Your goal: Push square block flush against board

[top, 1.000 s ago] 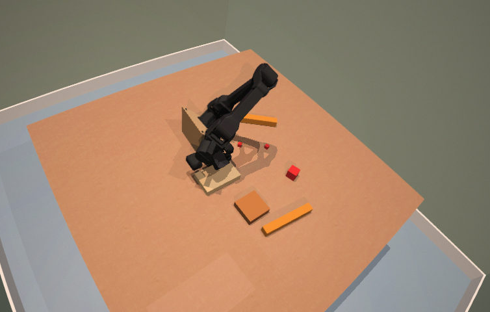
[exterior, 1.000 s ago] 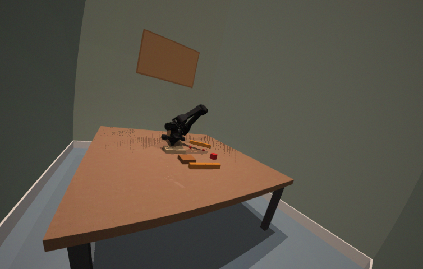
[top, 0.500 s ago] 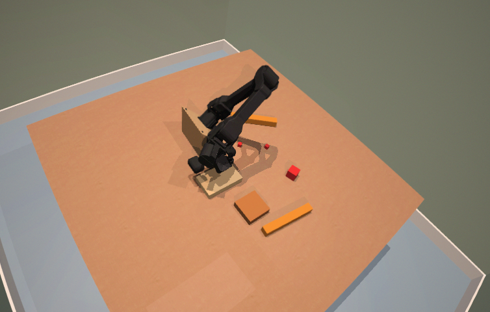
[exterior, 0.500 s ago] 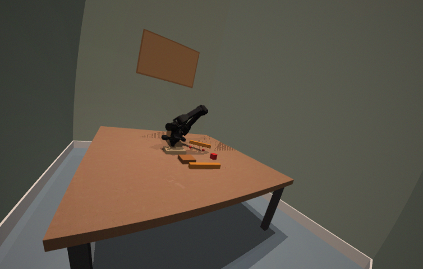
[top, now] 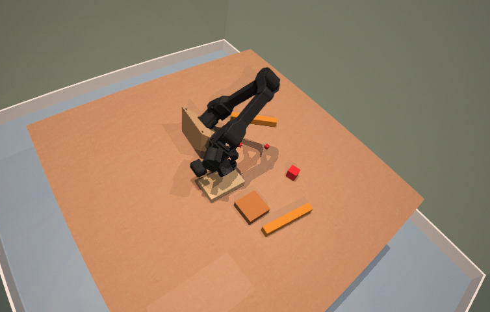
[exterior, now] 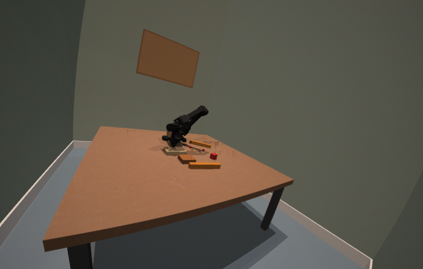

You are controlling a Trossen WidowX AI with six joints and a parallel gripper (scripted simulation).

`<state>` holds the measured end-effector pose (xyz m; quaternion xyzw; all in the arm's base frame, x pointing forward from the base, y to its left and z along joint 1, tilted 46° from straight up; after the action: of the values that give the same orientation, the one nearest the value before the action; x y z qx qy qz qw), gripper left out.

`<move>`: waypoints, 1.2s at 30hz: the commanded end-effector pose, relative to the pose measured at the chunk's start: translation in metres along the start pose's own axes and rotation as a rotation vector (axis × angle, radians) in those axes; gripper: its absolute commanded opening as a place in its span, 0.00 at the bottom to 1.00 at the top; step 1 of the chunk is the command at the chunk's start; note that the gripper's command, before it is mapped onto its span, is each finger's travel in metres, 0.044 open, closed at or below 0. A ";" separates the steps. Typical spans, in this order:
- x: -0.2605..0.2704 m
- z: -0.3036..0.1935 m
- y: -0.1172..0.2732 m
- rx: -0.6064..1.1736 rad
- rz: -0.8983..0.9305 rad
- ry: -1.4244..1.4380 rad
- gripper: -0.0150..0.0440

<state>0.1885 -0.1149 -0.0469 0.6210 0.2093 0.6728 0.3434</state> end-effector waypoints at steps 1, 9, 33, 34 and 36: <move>-0.001 0.006 -0.001 -0.002 0.003 -0.001 0.25; -0.002 0.016 -0.001 -0.003 0.004 0.000 0.25; -0.002 0.039 -0.003 -0.004 0.008 0.002 0.25; -0.001 0.037 -0.003 -0.004 0.008 0.002 0.25; -0.001 0.034 -0.003 -0.004 0.007 0.002 0.25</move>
<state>0.2261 -0.1202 -0.0442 0.6197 0.2073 0.6750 0.3426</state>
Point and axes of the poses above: the point midway between the two fingers, 35 mm back from their tips, its own y axis back along the fingers, its own x axis across the jaws, z = x × y, the point moved 3 cm from there along y, back along the fingers, and after that the axes turned 8 degrees about y, right-handed, at the moved point
